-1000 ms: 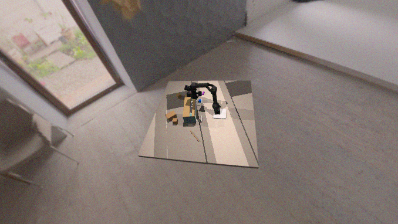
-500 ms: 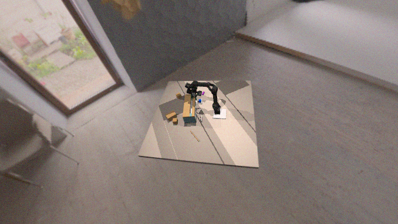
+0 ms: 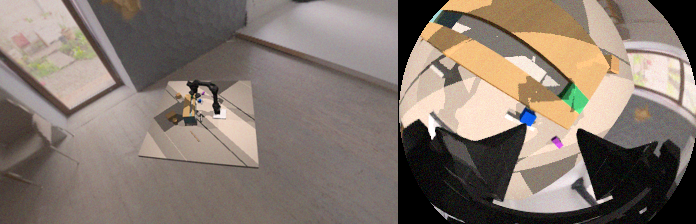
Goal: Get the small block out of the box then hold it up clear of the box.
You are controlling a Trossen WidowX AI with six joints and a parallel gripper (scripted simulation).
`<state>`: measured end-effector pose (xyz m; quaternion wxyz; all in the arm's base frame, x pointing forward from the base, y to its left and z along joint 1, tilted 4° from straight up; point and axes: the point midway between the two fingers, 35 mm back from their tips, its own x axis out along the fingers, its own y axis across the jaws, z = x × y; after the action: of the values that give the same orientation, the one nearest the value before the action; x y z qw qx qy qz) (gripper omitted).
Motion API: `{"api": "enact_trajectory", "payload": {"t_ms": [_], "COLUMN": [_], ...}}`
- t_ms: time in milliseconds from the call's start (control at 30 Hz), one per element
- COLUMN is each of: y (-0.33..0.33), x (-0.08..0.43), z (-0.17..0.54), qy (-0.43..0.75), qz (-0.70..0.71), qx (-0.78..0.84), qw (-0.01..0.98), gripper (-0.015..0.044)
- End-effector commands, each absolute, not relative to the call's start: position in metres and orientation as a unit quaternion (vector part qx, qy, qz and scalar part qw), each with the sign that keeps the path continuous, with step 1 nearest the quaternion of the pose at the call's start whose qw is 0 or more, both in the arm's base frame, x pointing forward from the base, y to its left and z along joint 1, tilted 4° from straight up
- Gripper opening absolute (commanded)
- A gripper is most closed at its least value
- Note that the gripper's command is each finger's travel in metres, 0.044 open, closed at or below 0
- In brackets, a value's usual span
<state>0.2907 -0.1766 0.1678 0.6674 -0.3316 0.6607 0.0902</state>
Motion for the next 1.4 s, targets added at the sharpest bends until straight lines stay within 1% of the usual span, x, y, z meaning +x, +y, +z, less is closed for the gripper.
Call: {"api": "enact_trajectory", "payload": {"t_ms": [0, 300, 633, 1000, 1367], "y": [-0.184, -0.188, -0.193, -0.197, -0.201], "x": [0.279, 0.274, 0.268, 0.262, 0.257], "z": [0.168, 0.168, 0.169, 0.170, 0.173], "qy": [0.620, 0.558, 0.462, 0.330, 0.182], "qz": [-0.177, -0.298, -0.410, -0.501, -0.551], "qx": [0.039, 0.237, 0.441, 0.629, 0.761], "qw": [0.764, 0.737, 0.651, 0.495, 0.290], "gripper": [0.0285, 0.0285, 0.0285, 0.0285, 0.0285]}}
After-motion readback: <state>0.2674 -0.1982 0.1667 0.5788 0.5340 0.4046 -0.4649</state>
